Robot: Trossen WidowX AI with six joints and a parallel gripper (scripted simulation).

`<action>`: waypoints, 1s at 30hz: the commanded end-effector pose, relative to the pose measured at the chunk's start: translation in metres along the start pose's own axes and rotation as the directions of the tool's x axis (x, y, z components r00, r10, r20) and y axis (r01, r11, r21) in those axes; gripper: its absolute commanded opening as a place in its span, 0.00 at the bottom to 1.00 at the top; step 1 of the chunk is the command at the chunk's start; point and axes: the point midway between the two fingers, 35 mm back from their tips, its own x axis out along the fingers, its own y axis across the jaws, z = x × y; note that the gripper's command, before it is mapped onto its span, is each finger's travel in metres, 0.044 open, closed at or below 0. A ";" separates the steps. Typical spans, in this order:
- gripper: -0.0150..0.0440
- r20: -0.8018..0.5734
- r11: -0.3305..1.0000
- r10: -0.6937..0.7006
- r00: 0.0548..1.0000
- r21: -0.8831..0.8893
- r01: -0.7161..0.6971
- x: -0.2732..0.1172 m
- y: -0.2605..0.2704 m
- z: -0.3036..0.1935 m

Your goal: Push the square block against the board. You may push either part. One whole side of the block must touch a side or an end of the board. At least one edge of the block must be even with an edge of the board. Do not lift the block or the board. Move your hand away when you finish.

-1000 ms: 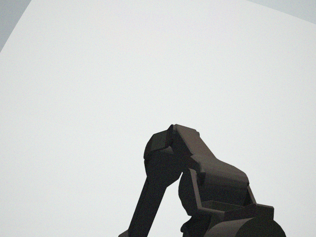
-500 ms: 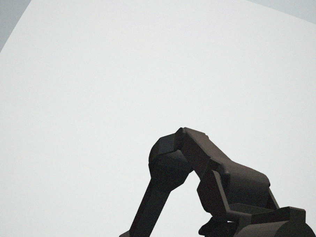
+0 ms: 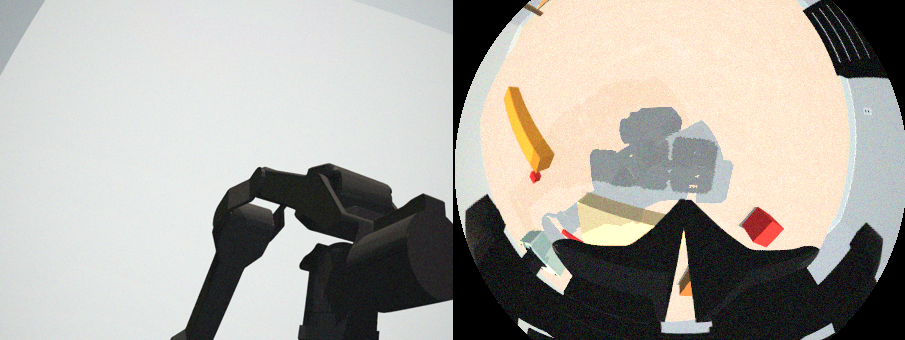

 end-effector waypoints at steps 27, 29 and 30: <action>0.25 -0.029 0.984 0.038 0.999 0.172 -0.033 0.061 0.055 -0.038; 0.25 -0.030 0.985 0.038 0.999 0.172 -0.032 0.061 0.055 -0.041; 0.25 -0.030 0.985 0.038 0.999 0.172 -0.032 0.061 0.055 -0.043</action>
